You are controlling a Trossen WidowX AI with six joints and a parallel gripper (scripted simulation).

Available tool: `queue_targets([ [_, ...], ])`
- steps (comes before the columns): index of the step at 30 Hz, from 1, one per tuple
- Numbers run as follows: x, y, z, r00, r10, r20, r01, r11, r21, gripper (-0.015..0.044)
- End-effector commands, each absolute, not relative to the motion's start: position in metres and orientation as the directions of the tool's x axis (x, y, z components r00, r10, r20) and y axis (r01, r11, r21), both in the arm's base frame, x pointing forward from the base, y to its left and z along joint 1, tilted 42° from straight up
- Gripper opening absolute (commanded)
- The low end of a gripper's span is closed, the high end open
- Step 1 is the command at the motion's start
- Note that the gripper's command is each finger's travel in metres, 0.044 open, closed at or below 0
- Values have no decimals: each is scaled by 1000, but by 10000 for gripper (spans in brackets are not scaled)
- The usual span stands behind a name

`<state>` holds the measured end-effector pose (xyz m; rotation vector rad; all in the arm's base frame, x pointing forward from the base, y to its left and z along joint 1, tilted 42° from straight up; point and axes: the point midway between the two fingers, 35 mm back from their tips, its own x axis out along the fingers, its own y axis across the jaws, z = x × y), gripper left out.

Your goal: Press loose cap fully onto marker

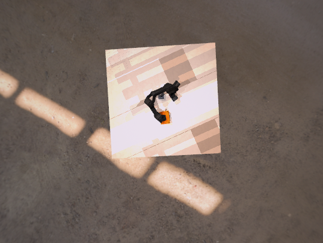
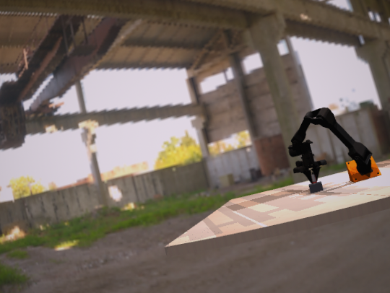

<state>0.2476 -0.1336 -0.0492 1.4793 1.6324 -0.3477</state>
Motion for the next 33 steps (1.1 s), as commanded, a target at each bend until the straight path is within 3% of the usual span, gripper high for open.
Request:
queue_targets([
  [1, 248, -141, -42, 96, 654, -750, 903, 260, 343, 0],
  [14, 244, -161, -19, 96, 654, -750, 903, 260, 342, 0],
  [33, 253, -138, 51, 95, 656, -749, 904, 259, 341, 0],
])
